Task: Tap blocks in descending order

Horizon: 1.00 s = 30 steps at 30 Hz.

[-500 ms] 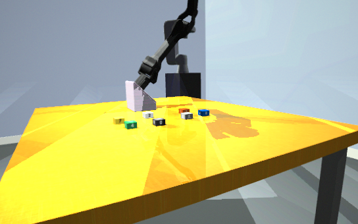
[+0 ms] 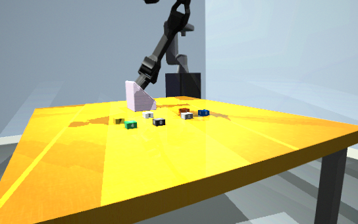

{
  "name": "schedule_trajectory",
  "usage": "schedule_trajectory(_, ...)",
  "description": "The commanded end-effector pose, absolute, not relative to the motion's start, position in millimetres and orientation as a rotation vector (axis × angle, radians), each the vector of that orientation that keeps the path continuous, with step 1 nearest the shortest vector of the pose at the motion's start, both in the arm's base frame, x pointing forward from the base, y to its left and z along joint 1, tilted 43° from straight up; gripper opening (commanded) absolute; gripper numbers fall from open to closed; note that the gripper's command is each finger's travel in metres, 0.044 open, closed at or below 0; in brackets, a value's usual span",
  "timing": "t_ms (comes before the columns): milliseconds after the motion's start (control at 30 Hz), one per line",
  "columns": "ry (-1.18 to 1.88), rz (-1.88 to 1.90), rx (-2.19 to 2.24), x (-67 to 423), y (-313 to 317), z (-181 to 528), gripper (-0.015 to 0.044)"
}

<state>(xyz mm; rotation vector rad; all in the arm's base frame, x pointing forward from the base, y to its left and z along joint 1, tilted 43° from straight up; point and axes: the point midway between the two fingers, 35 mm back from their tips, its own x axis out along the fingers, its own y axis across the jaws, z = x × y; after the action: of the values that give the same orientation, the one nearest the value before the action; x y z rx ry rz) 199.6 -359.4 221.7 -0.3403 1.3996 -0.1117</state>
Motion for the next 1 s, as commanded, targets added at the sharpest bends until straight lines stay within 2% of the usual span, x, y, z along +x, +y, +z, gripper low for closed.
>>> schedule_trajectory(0,1.387,0.026,-0.156,222.7,-344.2,154.7,0.04)
schedule_trajectory(200,1.377,0.235,0.18,243.9,-295.8,53.5,0.04)
schedule_trajectory(433,1.38,0.434,0.621,243.2,-213.9,-38.7,0.04)
schedule_trajectory(967,1.381,0.451,0.671,241.8,-204.3,-46.4,0.04)
